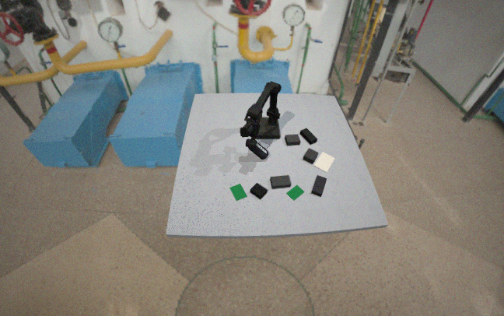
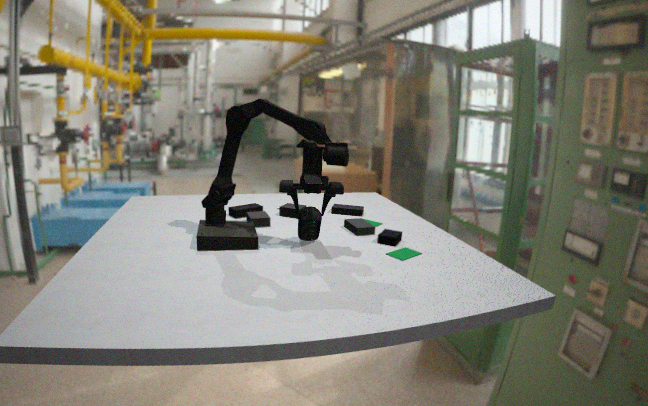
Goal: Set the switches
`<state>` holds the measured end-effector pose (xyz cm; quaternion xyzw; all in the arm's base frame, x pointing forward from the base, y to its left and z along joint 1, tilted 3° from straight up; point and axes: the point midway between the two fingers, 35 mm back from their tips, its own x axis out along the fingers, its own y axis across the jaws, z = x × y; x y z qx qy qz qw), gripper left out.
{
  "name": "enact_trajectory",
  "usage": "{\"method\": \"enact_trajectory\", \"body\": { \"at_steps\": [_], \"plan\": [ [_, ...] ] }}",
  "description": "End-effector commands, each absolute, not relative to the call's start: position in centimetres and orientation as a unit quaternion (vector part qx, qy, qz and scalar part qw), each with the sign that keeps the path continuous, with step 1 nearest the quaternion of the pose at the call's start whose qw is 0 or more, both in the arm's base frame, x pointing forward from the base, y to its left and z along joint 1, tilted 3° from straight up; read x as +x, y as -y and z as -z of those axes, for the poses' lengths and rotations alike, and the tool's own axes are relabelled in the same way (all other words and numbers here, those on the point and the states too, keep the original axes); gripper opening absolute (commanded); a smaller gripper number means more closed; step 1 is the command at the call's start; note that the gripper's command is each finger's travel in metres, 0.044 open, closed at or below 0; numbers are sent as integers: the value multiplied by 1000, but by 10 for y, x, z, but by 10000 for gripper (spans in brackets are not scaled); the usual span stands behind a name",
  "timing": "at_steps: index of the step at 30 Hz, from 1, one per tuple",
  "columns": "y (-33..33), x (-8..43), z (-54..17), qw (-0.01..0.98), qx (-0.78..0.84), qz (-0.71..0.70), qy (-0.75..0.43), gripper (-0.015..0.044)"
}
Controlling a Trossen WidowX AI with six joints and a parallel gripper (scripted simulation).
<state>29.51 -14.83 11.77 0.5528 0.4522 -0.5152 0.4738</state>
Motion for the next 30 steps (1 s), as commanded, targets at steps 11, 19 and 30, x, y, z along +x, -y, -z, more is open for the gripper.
{"method": "enact_trajectory", "body": {
  "at_steps": [11, 19, 30],
  "plan": [
    [134, 297, -126, 475, 556, 511, -453, 336],
    [129, 298, -128, 475, 556, 510, -453, 336],
    [123, 298, -132, 475, 556, 510, -453, 336]
  ]
}}
